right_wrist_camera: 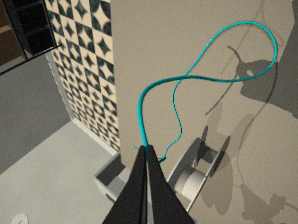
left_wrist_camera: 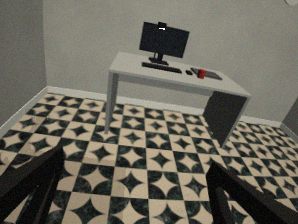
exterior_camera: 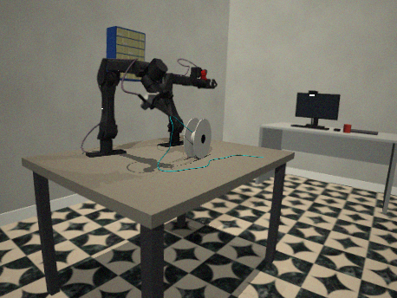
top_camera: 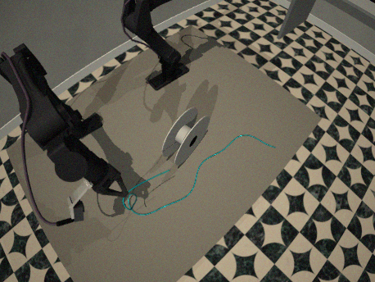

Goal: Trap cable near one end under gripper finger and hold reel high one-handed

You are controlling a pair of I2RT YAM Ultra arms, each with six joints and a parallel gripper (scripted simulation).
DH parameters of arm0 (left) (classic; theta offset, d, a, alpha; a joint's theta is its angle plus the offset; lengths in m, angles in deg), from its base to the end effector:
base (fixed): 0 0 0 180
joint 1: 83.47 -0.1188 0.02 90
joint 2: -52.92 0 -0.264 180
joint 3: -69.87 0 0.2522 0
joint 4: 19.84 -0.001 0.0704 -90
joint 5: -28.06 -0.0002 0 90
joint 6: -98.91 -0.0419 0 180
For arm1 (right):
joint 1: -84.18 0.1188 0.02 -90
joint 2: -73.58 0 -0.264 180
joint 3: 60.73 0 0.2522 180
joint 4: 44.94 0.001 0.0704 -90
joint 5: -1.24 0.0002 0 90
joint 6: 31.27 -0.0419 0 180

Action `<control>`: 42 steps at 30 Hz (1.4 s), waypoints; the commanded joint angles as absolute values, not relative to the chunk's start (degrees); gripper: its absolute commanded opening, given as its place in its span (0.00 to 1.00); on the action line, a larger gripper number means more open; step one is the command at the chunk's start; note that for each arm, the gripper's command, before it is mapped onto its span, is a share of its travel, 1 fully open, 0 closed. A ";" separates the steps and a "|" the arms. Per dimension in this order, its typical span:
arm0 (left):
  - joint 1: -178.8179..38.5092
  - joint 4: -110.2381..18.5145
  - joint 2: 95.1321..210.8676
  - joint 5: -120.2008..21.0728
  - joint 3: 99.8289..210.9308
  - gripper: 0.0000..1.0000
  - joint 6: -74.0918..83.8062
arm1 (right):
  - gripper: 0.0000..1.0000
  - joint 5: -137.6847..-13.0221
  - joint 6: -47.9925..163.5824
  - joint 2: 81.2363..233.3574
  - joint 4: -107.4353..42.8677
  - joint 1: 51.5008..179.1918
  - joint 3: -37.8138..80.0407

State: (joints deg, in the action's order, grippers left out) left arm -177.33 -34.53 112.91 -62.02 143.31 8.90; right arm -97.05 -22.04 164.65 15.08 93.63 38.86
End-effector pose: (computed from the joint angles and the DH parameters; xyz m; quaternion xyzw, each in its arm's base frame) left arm -0.0175 0.2449 0.4034 -0.5217 0.4885 0.5106 0.4779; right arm 0.3380 0.0634 0.3324 0.5296 0.7789 0.2811 0.1837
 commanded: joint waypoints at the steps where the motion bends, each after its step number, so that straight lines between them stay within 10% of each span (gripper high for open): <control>1: -176.99 -32.88 113.58 -61.64 143.66 1.00 8.97 | 0.00 -98.55 -19.60 164.54 15.79 92.63 39.79; 42: -176.99 -32.88 113.58 -61.64 143.66 1.00 8.97 | 0.00 -106.16 -9.18 166.90 18.31 89.69 43.07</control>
